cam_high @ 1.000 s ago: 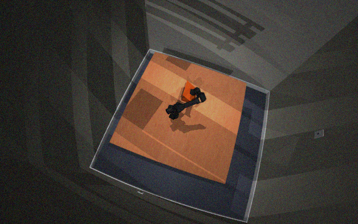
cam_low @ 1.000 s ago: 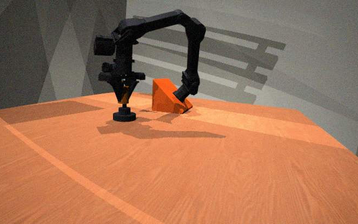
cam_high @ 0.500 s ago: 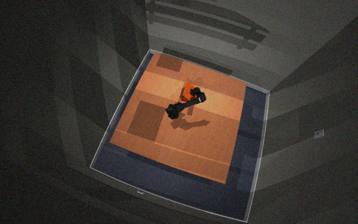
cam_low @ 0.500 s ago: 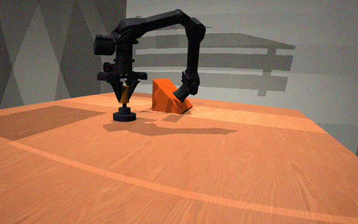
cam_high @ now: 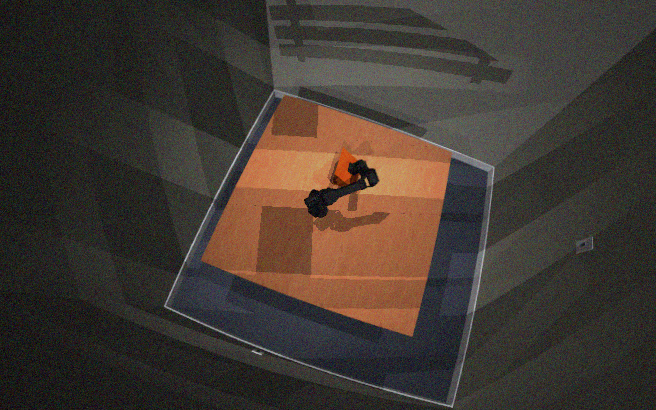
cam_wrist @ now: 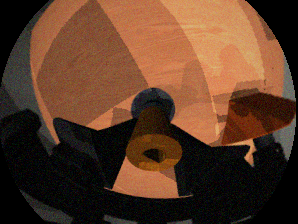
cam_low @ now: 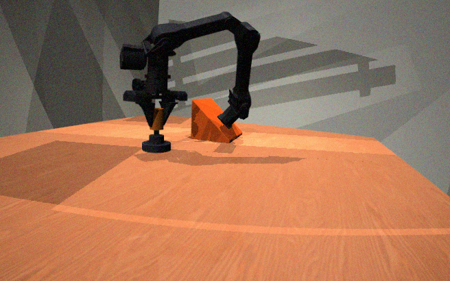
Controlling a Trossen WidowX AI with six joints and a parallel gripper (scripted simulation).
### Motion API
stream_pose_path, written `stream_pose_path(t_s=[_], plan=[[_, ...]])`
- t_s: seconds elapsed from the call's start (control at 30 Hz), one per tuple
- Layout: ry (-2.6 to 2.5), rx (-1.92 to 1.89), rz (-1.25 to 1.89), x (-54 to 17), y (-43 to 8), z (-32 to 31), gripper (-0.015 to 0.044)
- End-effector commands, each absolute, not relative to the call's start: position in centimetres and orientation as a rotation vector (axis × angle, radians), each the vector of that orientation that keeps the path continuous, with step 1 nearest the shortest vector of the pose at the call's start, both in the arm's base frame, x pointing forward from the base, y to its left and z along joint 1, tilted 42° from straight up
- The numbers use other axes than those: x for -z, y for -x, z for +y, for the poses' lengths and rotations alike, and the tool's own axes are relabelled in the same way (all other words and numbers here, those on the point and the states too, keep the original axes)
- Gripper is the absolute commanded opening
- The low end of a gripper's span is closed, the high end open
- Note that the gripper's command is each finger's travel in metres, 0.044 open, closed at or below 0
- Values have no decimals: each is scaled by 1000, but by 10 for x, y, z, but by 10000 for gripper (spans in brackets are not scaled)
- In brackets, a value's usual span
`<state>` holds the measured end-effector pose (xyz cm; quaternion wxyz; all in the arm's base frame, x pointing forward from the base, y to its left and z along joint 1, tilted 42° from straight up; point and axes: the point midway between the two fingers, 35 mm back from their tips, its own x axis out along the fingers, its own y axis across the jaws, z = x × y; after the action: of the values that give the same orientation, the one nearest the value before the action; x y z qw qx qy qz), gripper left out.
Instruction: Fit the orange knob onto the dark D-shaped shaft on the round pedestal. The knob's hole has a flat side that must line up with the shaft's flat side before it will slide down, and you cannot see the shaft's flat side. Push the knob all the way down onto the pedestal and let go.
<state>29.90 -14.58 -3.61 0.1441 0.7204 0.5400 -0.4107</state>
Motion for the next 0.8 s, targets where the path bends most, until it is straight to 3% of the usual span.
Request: stream_pose_path(t_s=[0.0, 0.77], plan=[[-2080, 1184, 1551, 35, -299, -146, 0], [-2207, 1400, 1483, 35, -304, -153, 0]])
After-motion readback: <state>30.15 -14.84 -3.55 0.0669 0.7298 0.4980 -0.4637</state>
